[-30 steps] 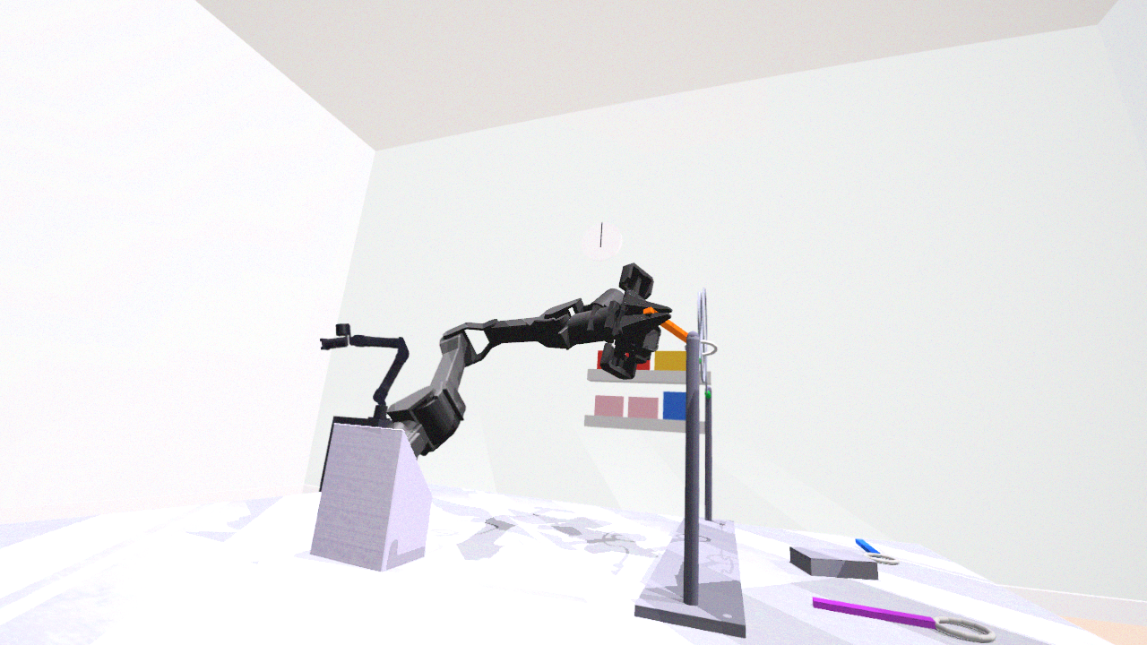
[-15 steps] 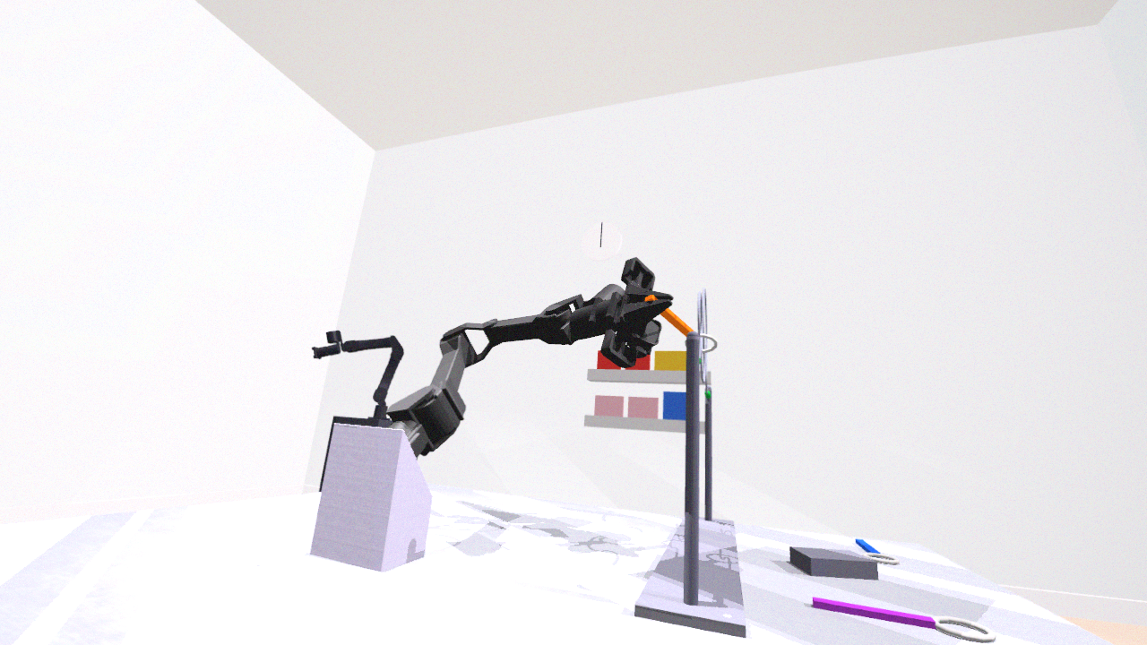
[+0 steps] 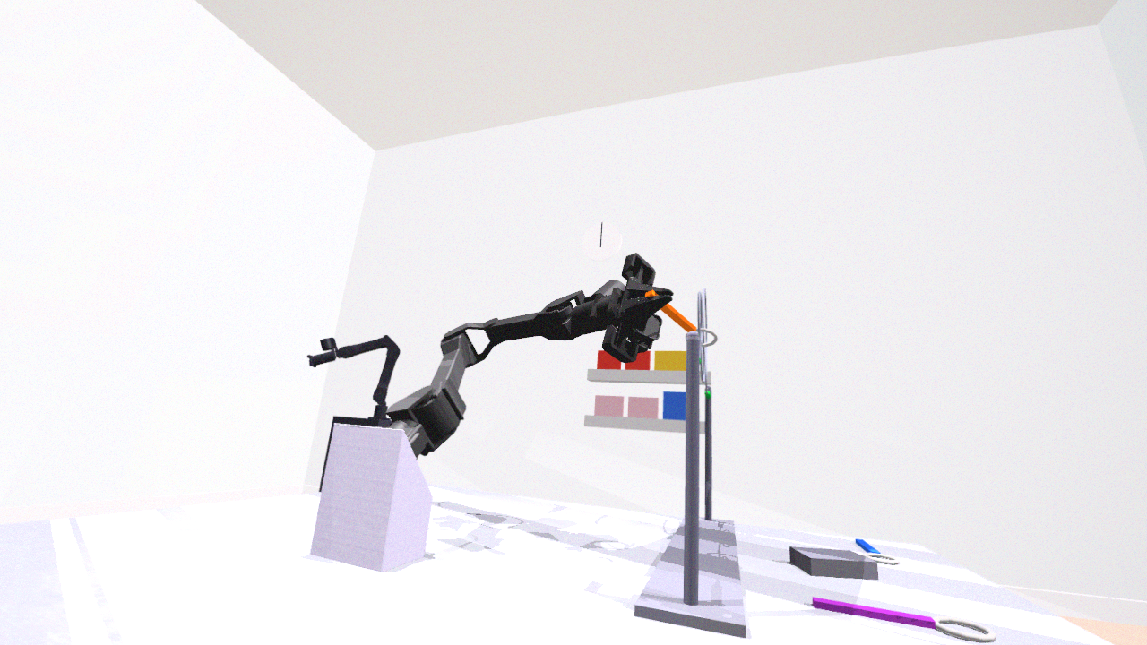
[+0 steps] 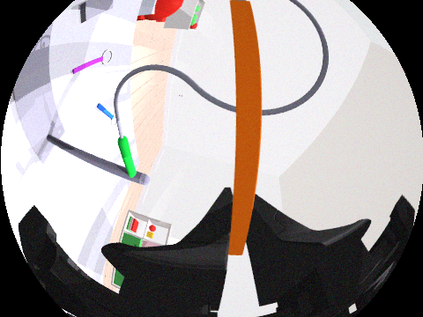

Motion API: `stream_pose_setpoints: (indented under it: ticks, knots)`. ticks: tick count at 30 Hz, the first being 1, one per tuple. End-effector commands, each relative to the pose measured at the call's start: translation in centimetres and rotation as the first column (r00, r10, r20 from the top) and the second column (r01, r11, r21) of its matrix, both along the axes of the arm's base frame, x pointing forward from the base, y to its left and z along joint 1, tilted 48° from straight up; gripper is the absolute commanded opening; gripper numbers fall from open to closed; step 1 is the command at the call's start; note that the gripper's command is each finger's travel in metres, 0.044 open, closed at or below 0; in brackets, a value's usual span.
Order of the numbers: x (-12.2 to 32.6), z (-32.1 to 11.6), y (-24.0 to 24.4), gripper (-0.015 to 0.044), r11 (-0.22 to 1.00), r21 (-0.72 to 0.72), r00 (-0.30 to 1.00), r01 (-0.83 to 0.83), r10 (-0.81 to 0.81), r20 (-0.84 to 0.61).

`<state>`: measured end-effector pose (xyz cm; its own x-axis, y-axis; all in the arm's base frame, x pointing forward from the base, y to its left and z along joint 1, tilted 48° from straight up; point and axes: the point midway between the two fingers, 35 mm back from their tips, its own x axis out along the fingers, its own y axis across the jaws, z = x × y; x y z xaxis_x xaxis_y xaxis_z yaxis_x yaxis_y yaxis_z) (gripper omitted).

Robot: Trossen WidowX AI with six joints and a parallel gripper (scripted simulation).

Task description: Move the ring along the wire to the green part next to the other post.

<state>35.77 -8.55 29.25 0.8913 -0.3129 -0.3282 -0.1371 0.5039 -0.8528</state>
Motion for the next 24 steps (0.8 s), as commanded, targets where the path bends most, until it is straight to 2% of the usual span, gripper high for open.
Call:
stream_pose_setpoints:
  ticks: [1,24]
  knots:
    - [0.0,0.3,-0.1,-0.015,0.999,0.038,1.0,0.003,-0.003,0.007]
    - [0.0,-1.2,1.1,-0.015,0.934,0.358,1.0,0.003,0.002,-0.014]
